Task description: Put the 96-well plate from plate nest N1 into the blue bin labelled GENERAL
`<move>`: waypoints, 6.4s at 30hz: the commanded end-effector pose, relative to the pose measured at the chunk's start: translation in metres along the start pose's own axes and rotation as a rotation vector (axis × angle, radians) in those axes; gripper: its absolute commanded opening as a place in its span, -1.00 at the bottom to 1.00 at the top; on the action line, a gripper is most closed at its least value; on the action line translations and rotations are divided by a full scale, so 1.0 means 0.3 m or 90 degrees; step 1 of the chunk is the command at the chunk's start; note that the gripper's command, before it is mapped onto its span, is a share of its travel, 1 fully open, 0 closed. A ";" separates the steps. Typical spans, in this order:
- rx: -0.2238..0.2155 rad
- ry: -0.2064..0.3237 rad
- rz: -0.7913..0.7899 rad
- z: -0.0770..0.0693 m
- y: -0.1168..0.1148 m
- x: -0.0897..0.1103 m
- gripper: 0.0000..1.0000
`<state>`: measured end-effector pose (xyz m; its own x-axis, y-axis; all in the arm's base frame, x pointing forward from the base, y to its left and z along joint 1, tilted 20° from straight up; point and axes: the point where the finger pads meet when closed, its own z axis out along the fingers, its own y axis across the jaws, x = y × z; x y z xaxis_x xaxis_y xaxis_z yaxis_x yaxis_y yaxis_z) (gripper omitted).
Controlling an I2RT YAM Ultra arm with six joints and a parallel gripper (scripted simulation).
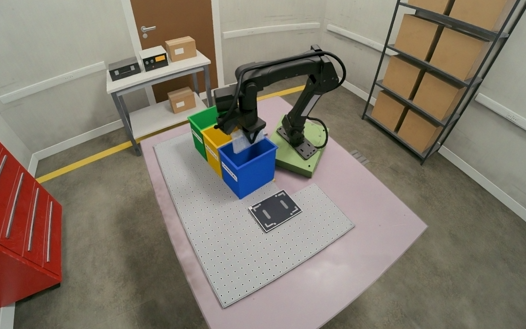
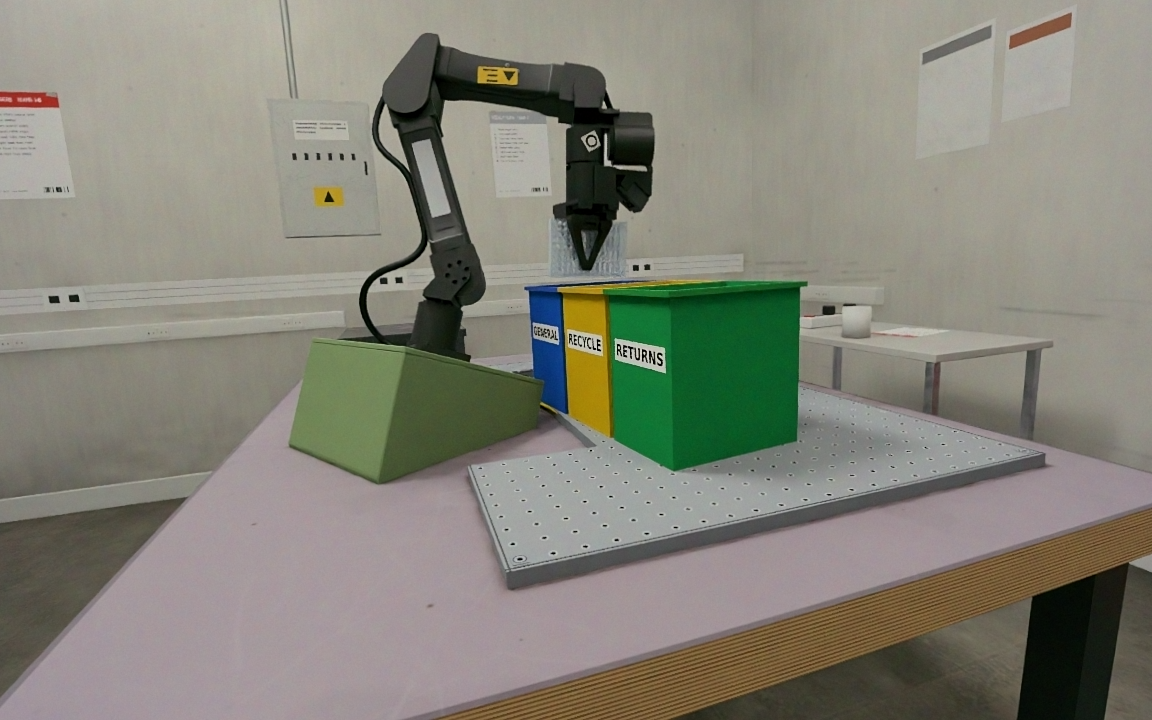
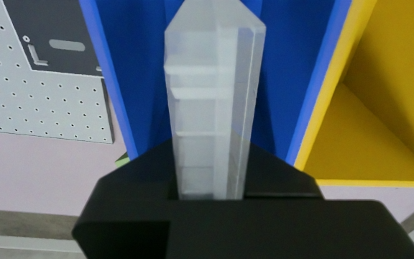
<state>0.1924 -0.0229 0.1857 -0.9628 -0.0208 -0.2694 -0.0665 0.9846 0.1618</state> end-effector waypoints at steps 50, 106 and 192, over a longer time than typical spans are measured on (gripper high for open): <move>0.021 -0.052 -0.004 0.003 -0.017 -0.073 -1.00; 0.019 -0.046 -0.002 0.092 -0.018 -0.065 -1.00; 0.019 -0.045 -0.002 0.102 -0.020 -0.079 0.99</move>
<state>0.2118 -0.0188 0.1484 -0.9562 -0.0142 -0.2923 -0.0609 0.9866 0.1512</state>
